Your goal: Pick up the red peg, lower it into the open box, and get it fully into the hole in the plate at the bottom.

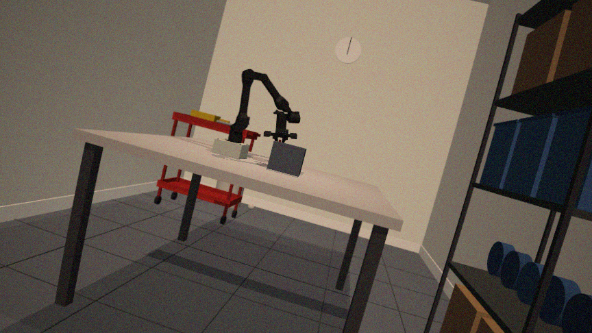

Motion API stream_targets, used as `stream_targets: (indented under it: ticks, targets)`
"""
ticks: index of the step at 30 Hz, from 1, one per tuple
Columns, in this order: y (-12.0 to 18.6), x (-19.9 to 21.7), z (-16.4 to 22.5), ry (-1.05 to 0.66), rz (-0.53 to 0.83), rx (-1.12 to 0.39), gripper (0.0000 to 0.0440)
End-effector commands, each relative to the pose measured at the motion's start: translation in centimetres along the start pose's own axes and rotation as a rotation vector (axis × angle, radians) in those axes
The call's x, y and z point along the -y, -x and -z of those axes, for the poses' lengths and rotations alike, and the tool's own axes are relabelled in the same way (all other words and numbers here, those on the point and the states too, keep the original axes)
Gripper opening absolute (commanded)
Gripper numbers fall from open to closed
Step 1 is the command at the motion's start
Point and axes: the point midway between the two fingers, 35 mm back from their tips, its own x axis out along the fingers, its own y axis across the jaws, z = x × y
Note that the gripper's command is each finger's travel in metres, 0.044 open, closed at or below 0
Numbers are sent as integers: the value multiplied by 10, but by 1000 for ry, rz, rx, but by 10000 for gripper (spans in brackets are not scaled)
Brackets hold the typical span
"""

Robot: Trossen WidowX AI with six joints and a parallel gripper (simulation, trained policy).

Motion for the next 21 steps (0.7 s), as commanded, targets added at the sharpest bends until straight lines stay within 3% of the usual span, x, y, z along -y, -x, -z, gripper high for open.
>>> stream_targets:
  ticks: [1, 21]
  targets:
    - [16, -14, 1, 12, -49, -10, 0]
    - [94, -59, -51, 39, -177, 87, 0]
